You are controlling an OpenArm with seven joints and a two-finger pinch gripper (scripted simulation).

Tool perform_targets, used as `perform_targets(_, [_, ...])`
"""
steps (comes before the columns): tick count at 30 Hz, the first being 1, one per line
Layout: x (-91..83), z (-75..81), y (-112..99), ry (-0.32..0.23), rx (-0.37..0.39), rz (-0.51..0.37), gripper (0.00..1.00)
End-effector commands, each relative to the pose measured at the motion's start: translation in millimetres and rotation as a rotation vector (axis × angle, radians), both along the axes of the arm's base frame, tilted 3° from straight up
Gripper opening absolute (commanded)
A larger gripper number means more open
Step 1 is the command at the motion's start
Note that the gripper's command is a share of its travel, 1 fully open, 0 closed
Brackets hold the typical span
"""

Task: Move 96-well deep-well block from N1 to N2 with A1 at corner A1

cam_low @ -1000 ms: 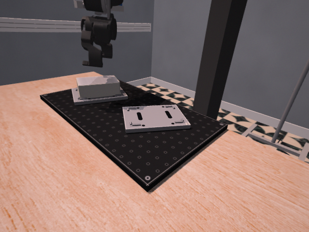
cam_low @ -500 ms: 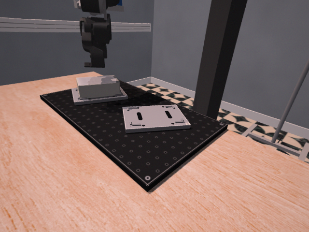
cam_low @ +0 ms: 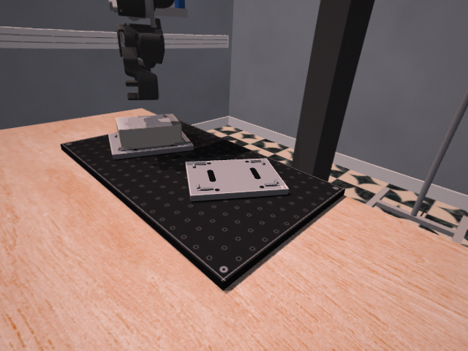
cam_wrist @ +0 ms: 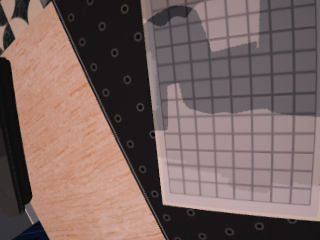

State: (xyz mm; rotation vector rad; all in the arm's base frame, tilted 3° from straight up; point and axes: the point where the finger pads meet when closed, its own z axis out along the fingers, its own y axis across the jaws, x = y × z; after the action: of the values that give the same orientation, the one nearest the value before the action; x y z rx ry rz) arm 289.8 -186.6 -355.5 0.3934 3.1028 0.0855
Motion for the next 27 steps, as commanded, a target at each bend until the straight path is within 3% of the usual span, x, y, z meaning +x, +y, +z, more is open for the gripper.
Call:
perform_targets(1, [-0.5,0.4,2.0,-0.002,0.003,0.029,0.77])
perform_targets(4, [-2.8,-0.2,4.9,-0.002,0.002,0.081,0.77])
perform_targets(27, [-3.4,-0.8,4.8,0.000,0.000,0.078,0.77])
